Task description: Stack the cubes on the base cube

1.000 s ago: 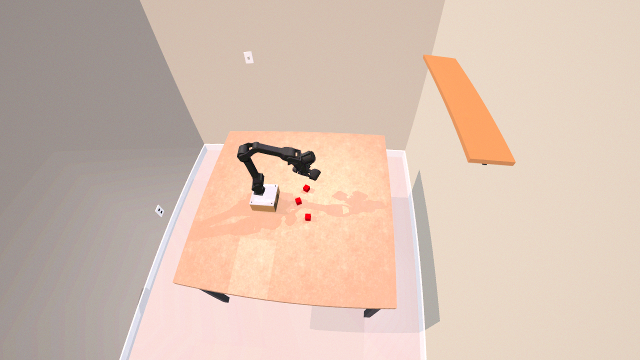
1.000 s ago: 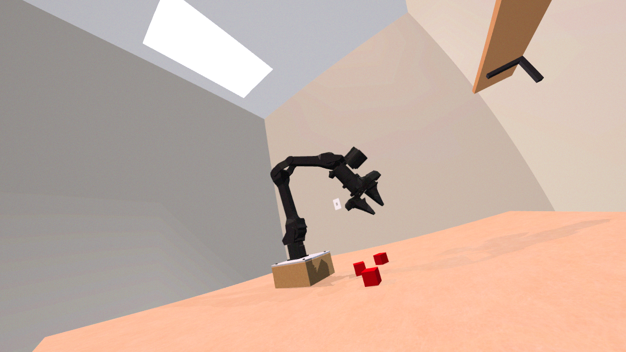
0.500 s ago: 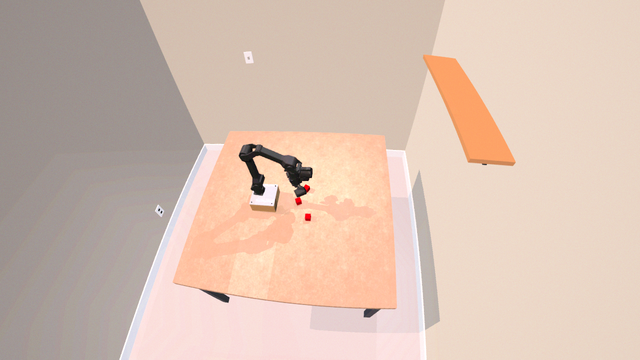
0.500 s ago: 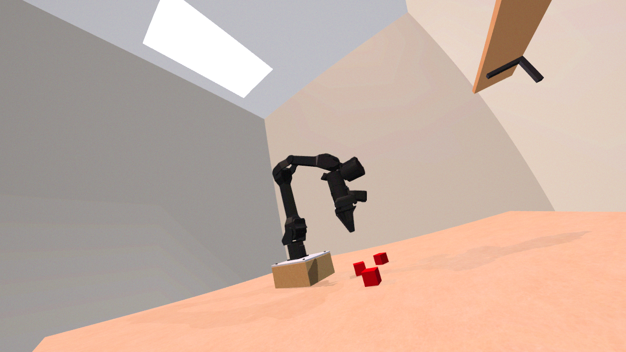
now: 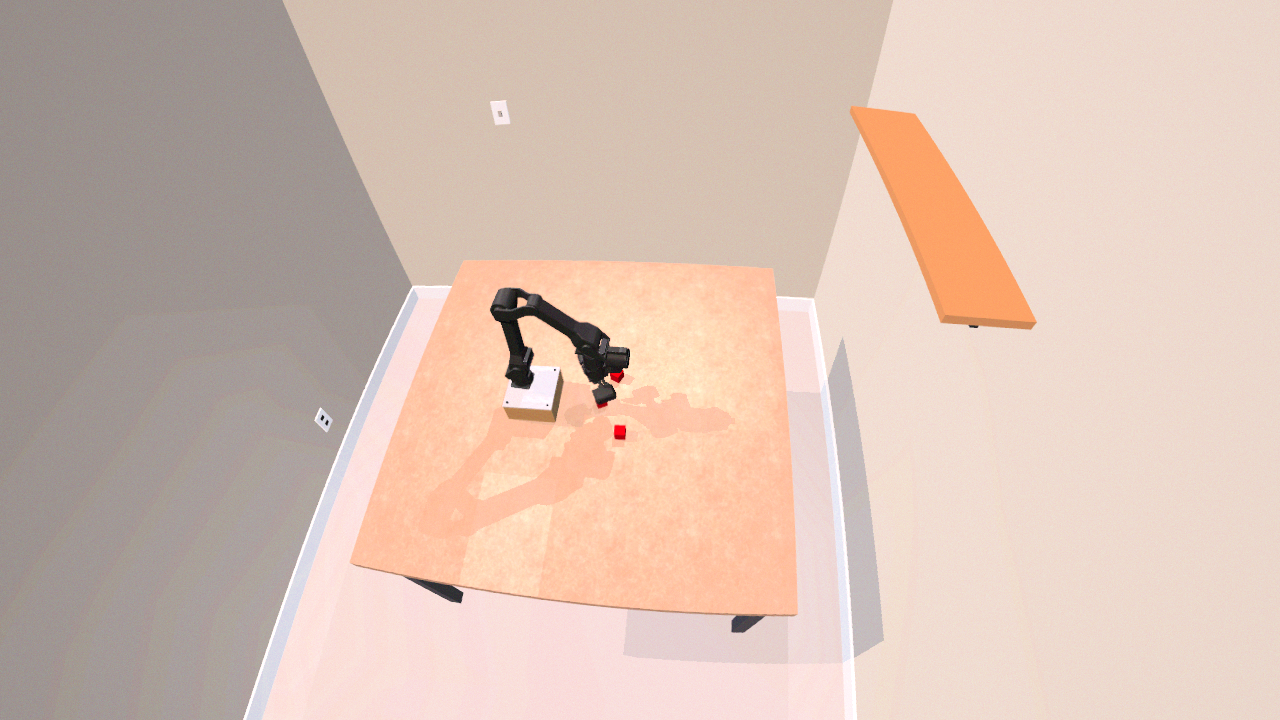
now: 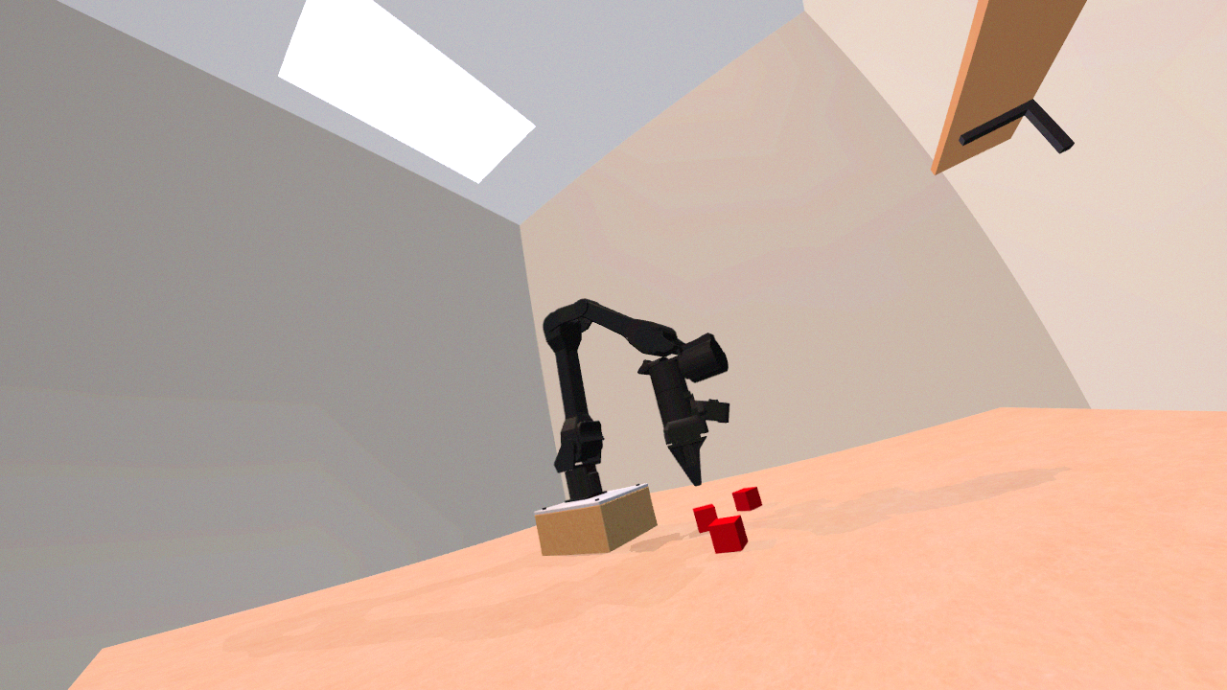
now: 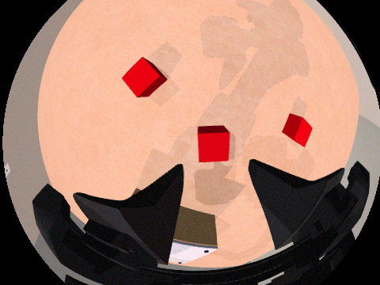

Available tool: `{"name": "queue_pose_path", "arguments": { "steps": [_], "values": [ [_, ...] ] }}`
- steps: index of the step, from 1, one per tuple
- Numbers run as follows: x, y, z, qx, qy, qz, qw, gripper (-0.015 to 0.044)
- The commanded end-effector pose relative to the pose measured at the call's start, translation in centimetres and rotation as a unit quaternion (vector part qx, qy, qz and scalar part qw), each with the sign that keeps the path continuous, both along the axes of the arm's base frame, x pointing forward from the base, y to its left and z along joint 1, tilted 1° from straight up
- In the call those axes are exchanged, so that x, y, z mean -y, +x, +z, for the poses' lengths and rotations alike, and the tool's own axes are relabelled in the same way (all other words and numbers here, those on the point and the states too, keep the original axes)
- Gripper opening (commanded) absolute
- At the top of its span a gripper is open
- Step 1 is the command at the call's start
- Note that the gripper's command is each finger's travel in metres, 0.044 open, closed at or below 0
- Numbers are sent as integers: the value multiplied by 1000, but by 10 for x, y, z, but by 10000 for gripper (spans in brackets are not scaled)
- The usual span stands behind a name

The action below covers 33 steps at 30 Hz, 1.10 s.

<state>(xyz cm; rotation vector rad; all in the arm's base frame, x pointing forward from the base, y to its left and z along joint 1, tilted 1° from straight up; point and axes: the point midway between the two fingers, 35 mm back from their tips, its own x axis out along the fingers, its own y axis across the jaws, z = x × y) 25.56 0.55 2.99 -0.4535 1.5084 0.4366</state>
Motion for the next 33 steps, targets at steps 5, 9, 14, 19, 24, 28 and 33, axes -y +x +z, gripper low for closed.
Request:
{"name": "queue_pose_path", "arguments": {
  "steps": [5,9,14,19,24,28,33],
  "values": [
    [1,0,-20,2,-3,-2,1000,265],
    [1,0,-23,2,-3,-2,1000,265],
    [1,0,-27,2,-3,-3,1000,265],
    [1,1,-35,2,-3,-3,1000,265],
    [2,1,-43,2,-3,-4,1000,265],
    [2,1,-49,2,-3,-3,1000,265],
    [2,1,-56,2,-3,-2,1000,265]
  ]
}}
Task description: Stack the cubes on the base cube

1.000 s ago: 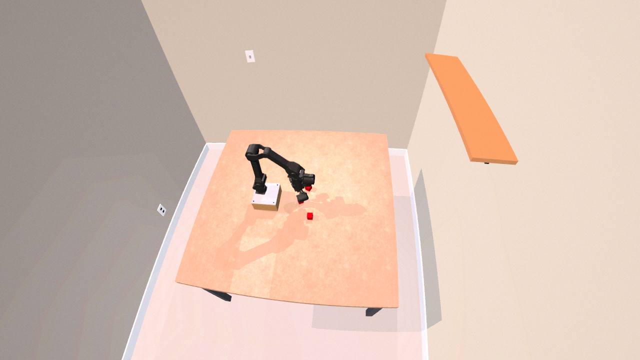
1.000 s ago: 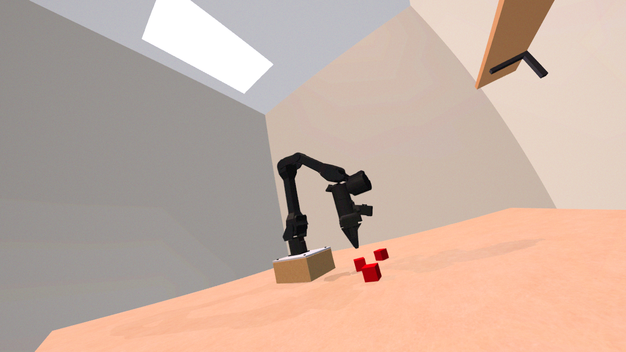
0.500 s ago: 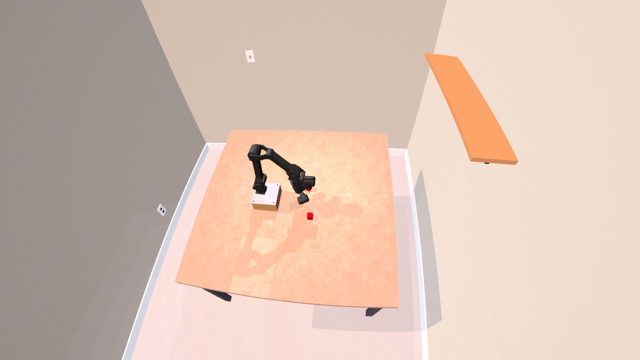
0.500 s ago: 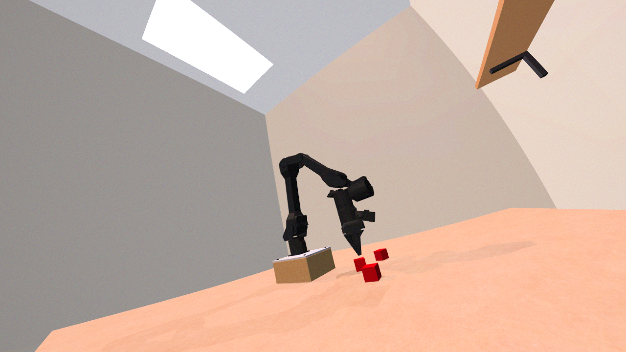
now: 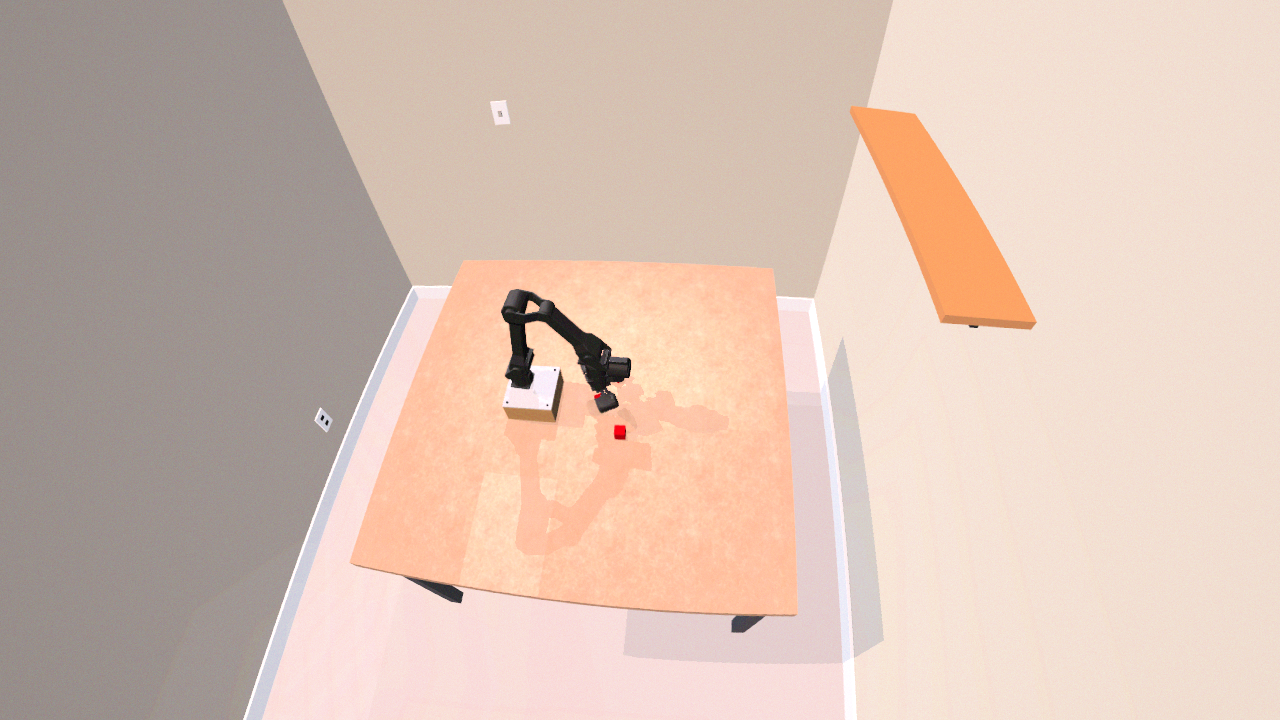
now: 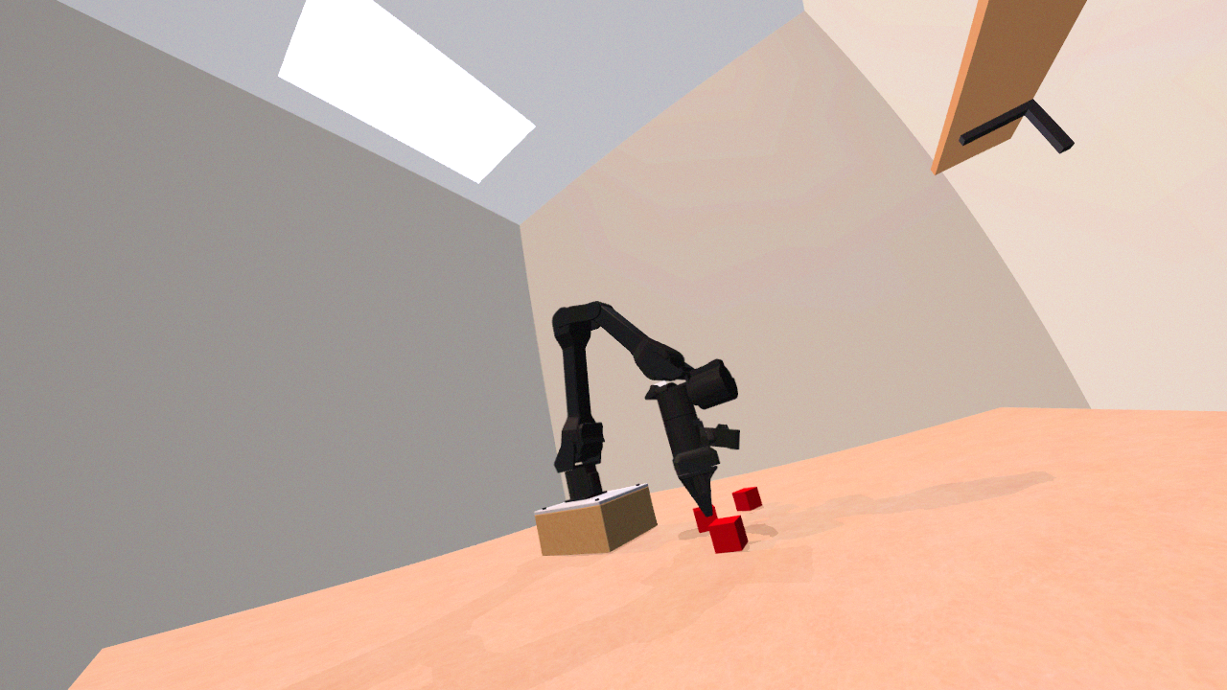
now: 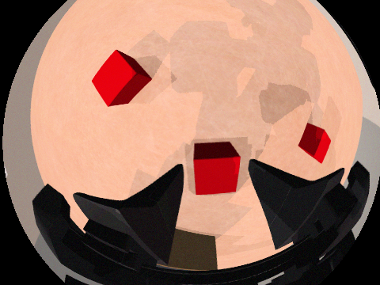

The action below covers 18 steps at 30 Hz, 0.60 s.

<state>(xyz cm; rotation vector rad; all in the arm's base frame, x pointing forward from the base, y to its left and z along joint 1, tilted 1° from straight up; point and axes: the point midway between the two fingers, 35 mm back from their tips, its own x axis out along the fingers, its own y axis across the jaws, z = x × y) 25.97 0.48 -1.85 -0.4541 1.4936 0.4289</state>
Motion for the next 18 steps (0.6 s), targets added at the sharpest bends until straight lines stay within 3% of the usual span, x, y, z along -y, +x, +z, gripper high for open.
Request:
{"name": "queue_pose_path", "arguments": {
  "steps": [1,7,18],
  "values": [
    [1,-4,-8,-6,-2,-1,1000,265],
    [1,-4,-8,-6,-2,-1,1000,108],
    [1,0,11,-6,-2,-1,1000,105]
  ]
}}
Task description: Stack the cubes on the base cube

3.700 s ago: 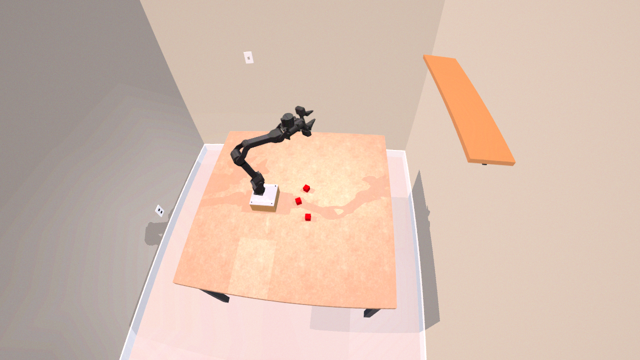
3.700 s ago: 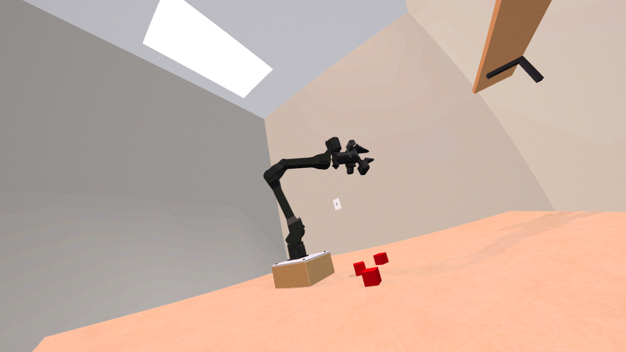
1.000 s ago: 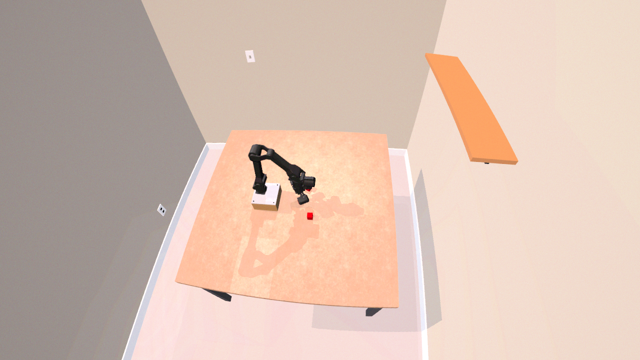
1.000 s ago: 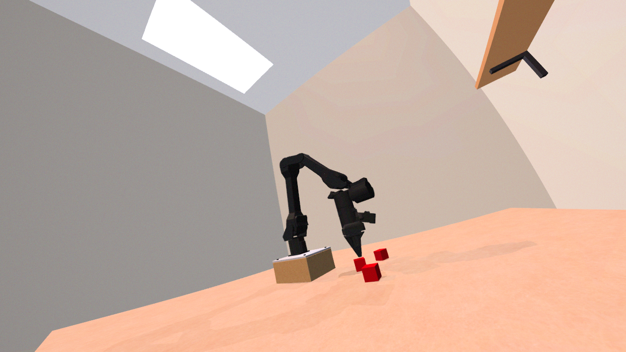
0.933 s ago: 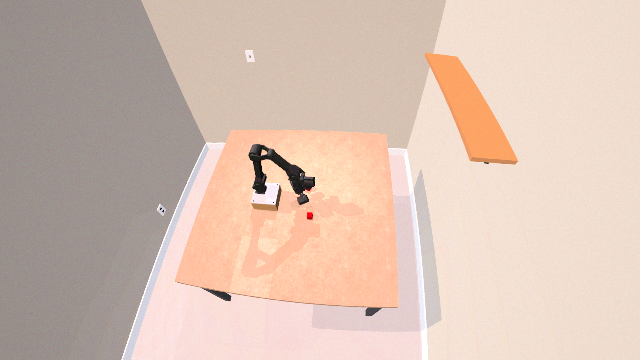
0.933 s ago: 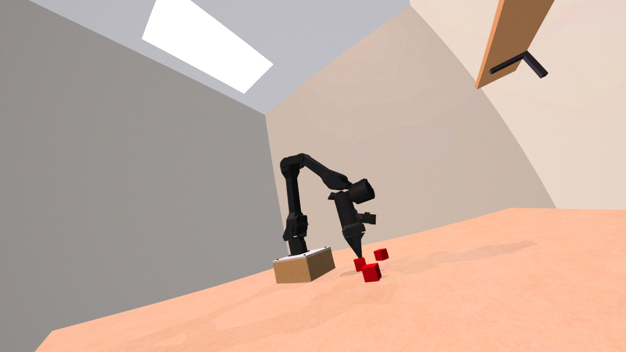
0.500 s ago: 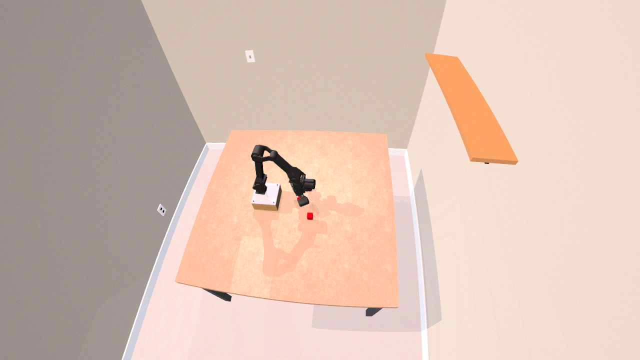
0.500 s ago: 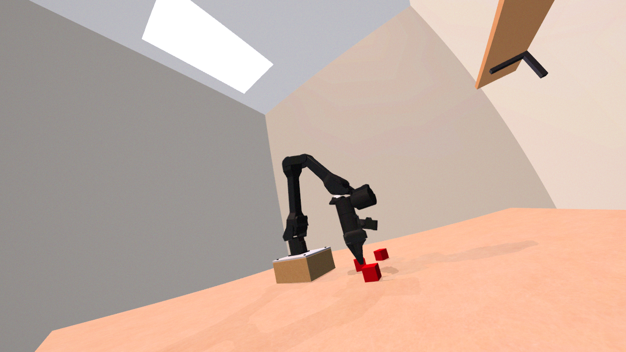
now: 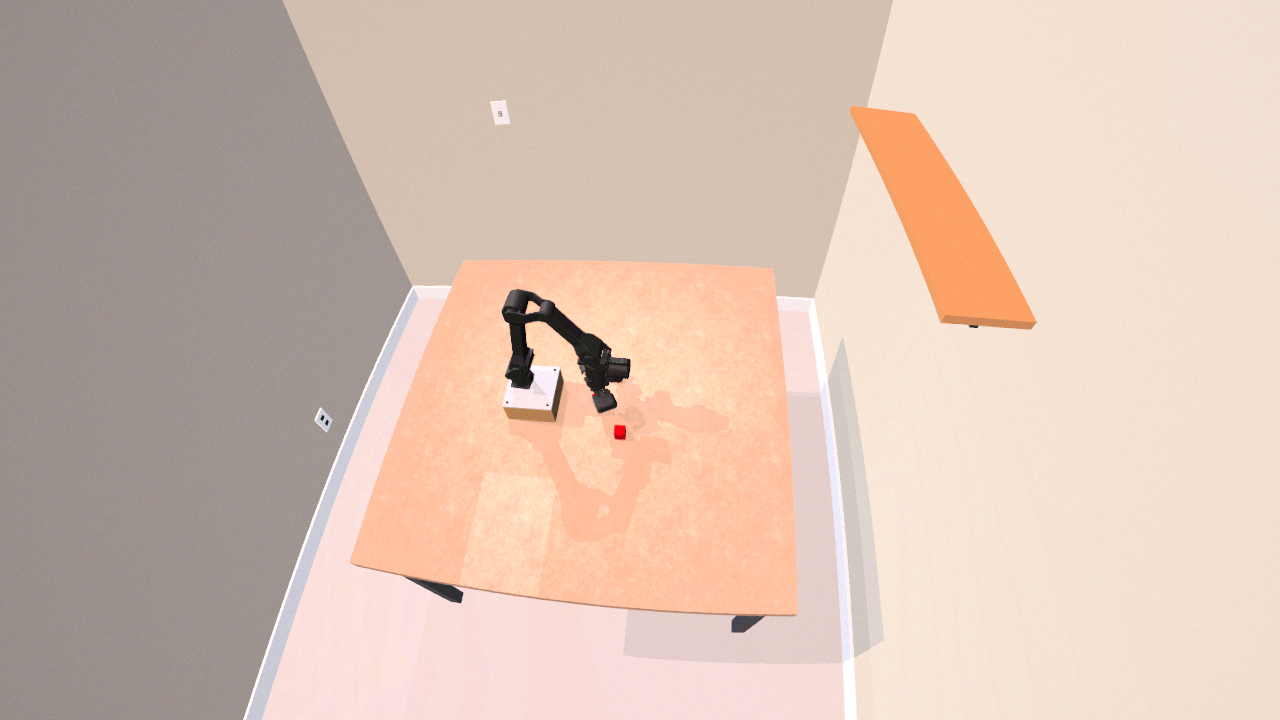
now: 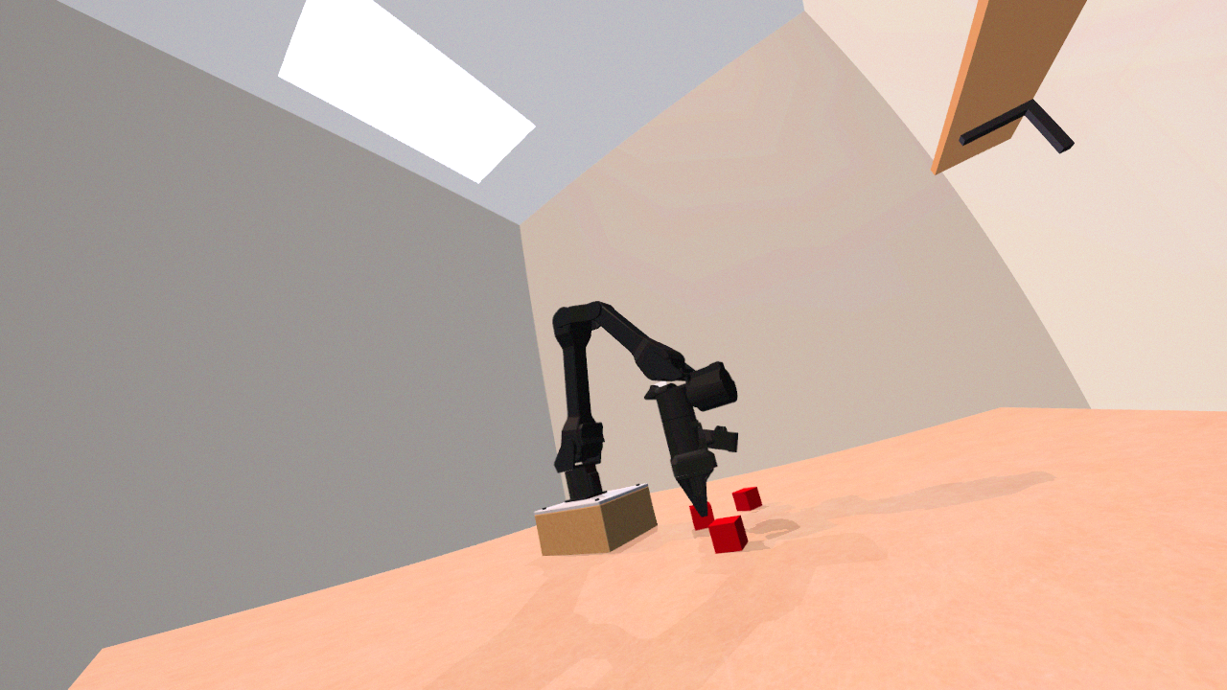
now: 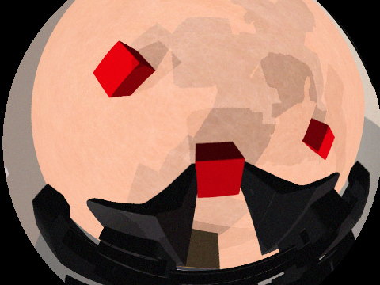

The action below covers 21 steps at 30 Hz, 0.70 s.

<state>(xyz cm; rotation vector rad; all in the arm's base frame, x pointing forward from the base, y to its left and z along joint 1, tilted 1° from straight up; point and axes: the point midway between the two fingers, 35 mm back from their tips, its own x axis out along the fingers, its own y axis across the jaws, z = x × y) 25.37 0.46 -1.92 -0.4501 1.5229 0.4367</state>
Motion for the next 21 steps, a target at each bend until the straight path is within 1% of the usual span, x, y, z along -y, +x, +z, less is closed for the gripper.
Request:
{"name": "queue_pose_path", "arguments": {
  "steps": [1,21],
  "values": [
    [0,7,15,9,-2,-1,1000,105],
    [0,6,77,10,-2,-1,1000,105]
  ]
}}
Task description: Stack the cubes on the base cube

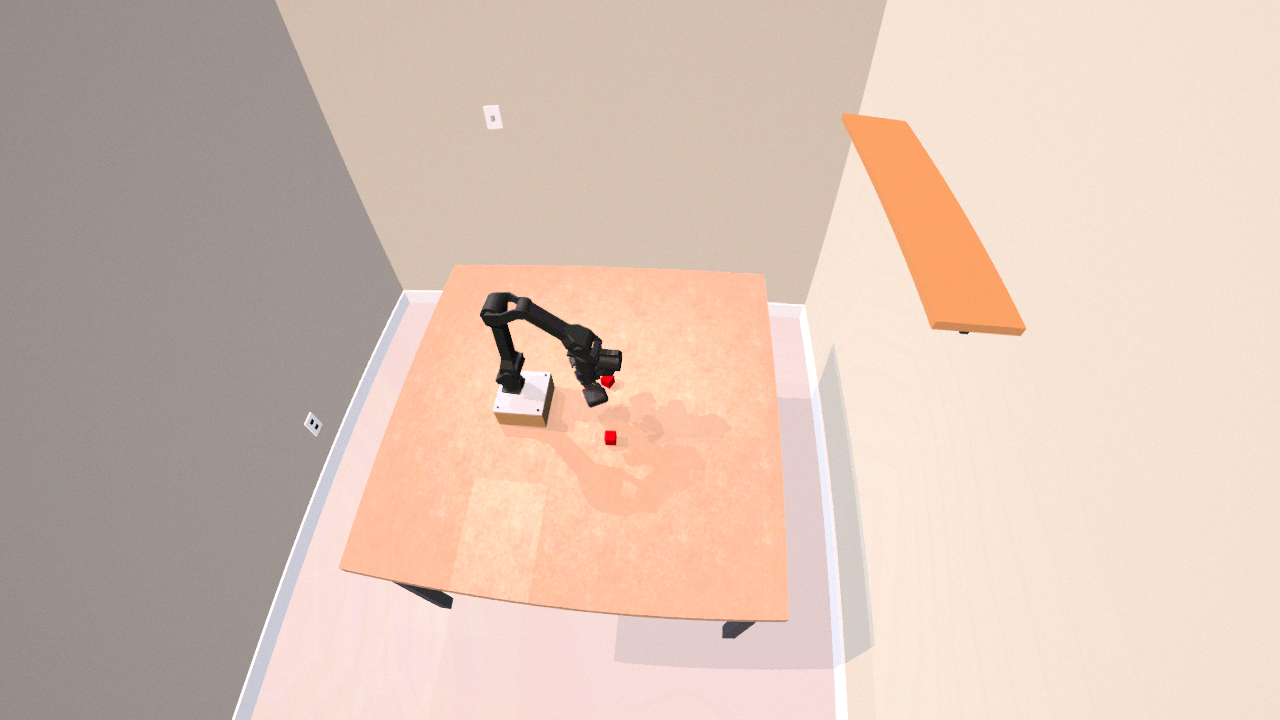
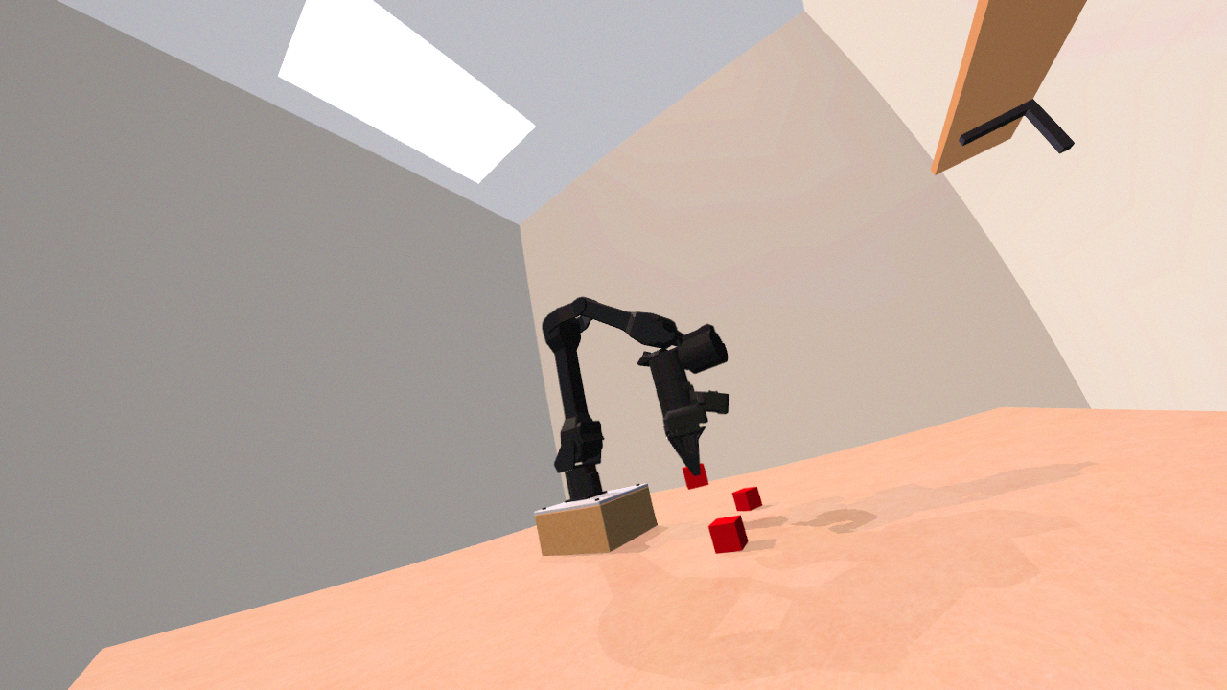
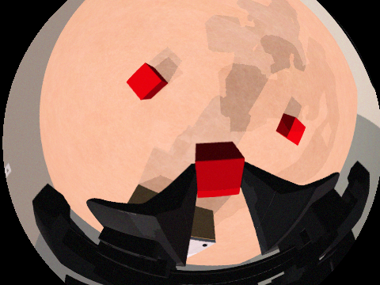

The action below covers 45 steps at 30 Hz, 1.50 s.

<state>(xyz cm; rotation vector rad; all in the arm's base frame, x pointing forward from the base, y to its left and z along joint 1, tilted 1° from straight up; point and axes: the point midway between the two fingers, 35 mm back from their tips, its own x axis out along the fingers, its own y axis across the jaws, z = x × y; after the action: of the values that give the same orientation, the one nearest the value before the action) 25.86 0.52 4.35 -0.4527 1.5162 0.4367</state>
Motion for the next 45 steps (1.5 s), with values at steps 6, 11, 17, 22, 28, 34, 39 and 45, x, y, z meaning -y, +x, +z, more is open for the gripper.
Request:
{"name": "queue_pose_path", "arguments": {
  "steps": [6,11,17,22,28,34,39,45],
  "values": [
    [0,-2,33,6,-2,-2,1000,105],
    [0,-4,41,6,-2,-2,1000,105],
    [-6,-1,39,7,-1,-51,999,105],
    [-15,3,36,8,1,-122,993,105],
    [-26,8,32,8,3,-205,979,105],
    [-37,12,28,9,5,-287,958,105],
    [-47,14,25,9,7,-354,935,105],
    [-59,17,20,9,9,-432,902,105]
  ]
}}
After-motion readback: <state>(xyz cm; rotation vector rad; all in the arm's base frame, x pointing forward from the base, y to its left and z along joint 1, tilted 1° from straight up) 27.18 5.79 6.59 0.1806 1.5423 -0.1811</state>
